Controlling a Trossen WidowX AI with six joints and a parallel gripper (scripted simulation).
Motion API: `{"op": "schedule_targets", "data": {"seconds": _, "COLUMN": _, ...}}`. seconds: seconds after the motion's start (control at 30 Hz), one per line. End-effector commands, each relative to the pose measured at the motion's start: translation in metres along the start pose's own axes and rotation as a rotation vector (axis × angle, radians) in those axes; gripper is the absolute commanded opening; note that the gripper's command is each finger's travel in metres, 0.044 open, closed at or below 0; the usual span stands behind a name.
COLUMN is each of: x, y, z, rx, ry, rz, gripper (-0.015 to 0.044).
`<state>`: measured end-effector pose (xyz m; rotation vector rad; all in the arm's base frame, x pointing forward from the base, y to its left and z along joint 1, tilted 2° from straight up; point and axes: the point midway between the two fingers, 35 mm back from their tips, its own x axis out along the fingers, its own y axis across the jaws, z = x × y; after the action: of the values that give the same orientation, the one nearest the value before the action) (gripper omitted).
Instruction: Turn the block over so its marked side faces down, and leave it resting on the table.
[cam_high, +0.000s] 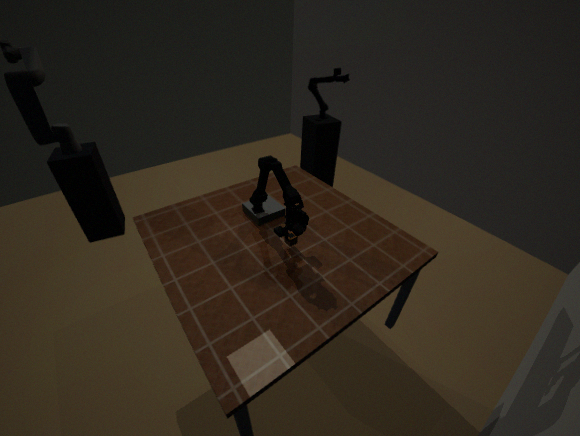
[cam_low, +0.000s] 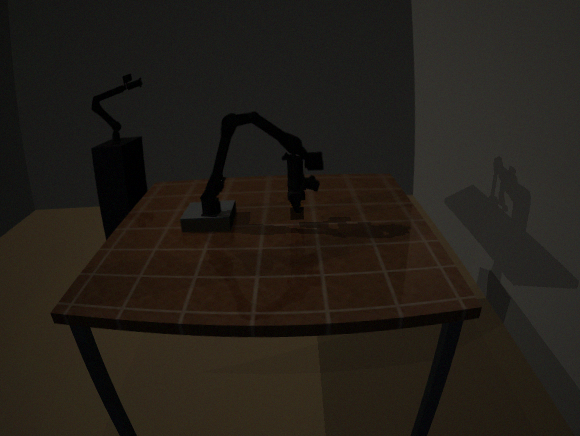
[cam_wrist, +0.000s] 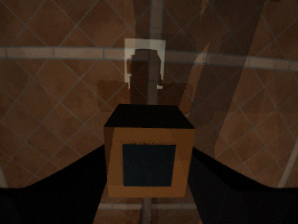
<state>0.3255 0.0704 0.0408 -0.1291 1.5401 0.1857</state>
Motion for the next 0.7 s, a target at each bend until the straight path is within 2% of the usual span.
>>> {"op": "schedule_targets", "data": {"seconds": 0.0, "x": -0.002, "y": -0.0007, "z": -0.0002, "rx": 0.002, "ry": -0.019, "rz": -0.003, "gripper": 0.0}}
{"op": "schedule_targets", "data": {"seconds": 0.67, "x": 0.0052, "y": -0.0009, "z": -0.0005, "rx": 0.001, "ry": -0.343, "rz": -0.004, "gripper": 0.0}}
